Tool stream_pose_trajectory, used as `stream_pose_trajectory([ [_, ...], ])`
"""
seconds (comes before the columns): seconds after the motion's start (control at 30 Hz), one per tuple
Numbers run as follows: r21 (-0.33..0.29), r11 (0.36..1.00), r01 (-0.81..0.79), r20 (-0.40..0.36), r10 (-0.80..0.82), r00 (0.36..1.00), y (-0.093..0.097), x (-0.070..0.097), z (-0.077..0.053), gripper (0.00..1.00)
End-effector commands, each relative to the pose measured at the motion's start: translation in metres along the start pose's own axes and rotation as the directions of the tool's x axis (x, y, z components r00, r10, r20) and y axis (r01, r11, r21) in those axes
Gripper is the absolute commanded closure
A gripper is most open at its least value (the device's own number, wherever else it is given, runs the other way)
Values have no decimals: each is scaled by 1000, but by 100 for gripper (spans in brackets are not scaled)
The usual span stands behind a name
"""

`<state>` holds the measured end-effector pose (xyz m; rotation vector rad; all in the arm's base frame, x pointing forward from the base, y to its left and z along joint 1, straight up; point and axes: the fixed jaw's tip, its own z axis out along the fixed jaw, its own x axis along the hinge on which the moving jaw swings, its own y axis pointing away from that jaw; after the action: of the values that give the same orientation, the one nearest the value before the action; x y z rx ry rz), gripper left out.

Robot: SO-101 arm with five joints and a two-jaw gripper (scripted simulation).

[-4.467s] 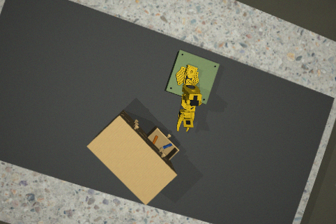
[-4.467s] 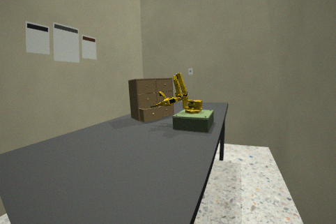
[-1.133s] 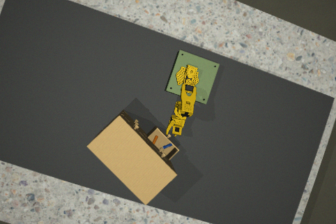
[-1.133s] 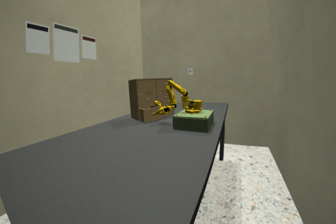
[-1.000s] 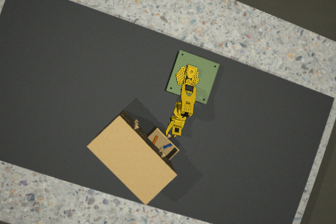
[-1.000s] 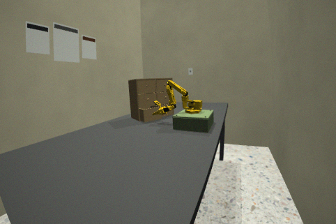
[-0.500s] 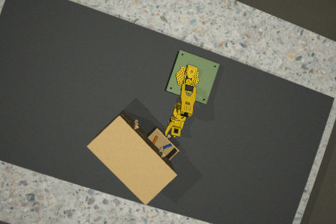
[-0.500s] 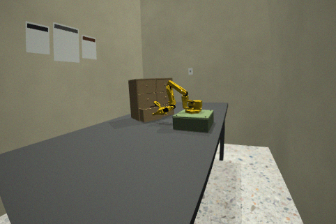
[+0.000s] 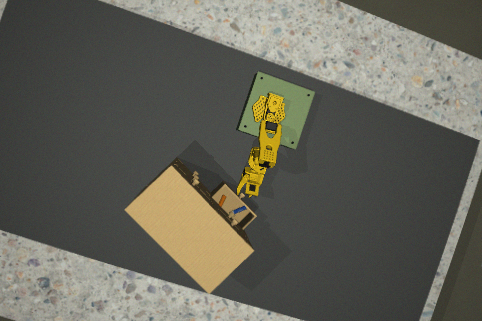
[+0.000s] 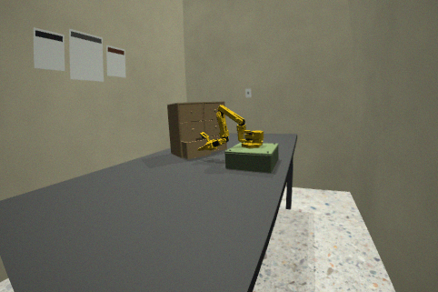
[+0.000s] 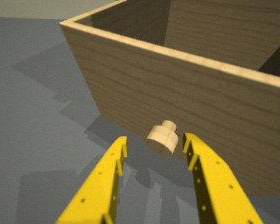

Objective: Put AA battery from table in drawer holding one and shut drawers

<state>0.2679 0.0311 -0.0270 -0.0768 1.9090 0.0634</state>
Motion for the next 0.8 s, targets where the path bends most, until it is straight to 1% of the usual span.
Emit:
stream_pose_trajectory([
  [0.0,18,1000,-11,-10,12,1000,-5,3,2,79],
  [0.37,25,1000,-14,-10,14,1000,-7,5,5,79],
  [0.77,25,1000,-14,-10,14,1000,-7,5,5,79],
])
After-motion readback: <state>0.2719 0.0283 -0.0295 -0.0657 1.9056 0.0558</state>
